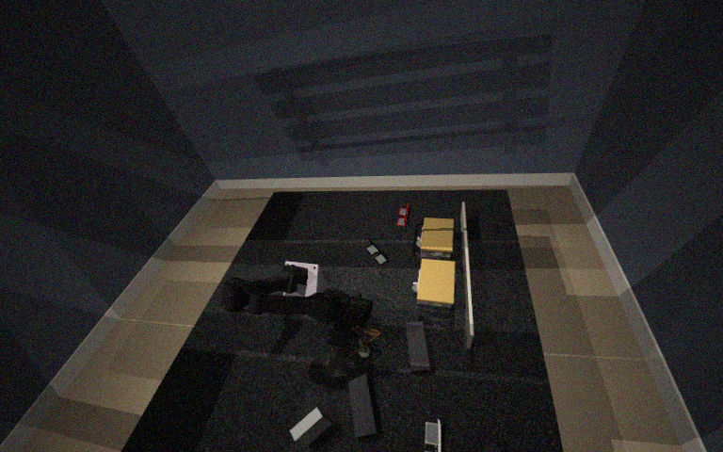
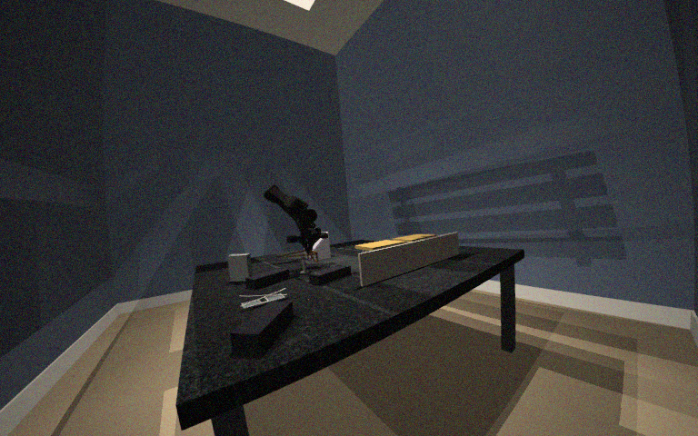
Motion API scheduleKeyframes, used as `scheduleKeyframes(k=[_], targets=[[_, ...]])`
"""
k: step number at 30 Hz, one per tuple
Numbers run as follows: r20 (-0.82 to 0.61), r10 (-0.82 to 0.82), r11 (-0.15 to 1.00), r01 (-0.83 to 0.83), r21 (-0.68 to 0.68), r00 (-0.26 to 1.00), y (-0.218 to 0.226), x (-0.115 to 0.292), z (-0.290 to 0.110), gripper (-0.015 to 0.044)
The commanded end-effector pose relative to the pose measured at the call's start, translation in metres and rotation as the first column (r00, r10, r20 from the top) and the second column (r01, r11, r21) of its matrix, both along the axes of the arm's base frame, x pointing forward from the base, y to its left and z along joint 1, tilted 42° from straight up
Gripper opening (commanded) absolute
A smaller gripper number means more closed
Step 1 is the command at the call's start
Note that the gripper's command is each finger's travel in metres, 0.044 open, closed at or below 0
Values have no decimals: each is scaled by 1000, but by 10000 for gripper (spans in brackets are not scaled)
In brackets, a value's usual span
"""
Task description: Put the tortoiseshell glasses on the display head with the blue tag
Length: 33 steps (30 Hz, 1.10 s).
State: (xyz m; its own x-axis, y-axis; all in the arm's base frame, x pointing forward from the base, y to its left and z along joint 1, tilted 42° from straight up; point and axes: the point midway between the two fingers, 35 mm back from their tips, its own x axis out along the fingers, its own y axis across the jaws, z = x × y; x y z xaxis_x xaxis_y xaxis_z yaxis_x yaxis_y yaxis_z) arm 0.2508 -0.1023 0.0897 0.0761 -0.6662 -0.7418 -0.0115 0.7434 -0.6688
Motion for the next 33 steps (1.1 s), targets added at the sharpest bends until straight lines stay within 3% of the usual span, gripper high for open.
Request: scheduleKeyframes(k=[1, 33], targets=[[-2, 6, 1000, -6, -2, 1000, -2, 0, -3, 0], [-3, 6, 1000, -6, -1, 1000, 7, -17, -14, 0]])
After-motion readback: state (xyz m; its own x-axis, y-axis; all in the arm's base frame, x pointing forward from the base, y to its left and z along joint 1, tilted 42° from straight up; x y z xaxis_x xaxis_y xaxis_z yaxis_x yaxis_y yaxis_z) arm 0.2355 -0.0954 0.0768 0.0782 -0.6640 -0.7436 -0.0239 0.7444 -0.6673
